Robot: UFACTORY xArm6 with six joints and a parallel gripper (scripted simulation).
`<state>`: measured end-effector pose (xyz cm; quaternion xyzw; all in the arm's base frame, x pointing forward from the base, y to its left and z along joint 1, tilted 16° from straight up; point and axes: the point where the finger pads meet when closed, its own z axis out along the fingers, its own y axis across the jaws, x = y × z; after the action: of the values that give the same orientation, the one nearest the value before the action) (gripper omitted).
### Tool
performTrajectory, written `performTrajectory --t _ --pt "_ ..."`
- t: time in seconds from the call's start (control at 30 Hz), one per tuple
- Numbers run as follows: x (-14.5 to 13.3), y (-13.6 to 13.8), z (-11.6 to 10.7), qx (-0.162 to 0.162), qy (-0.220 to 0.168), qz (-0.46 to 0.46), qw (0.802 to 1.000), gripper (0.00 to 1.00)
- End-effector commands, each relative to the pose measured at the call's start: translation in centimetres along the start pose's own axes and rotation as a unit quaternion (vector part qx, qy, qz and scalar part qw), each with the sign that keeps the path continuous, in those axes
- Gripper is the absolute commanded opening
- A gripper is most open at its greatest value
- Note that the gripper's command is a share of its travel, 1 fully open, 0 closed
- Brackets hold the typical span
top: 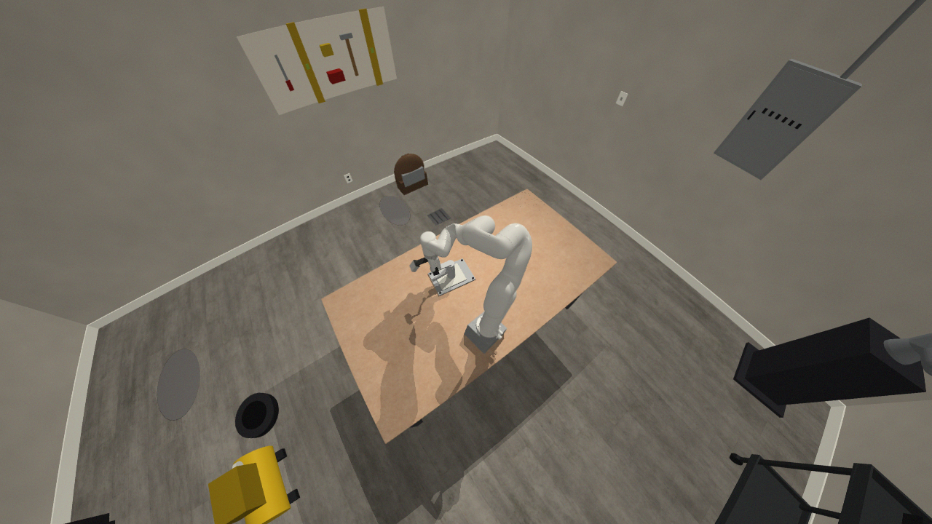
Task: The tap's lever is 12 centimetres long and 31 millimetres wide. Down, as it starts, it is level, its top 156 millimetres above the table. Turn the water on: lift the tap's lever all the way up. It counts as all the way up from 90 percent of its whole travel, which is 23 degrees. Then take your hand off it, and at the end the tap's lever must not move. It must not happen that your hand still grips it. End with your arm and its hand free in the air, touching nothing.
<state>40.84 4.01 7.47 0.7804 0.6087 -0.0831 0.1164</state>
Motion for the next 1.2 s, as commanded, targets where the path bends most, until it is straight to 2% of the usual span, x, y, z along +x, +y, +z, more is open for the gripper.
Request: performTrajectory --t 0.0,0.53,1.17 --pt "0.0 0.1 -0.6 -0.002 0.001 0.000 1.000 0.00" --pt "-1.1 0.1 -3.2 -0.002 0.001 0.000 1.000 0.00" --pt "-1.3 0.1 -3.5 -0.002 0.001 0.000 1.000 0.00"
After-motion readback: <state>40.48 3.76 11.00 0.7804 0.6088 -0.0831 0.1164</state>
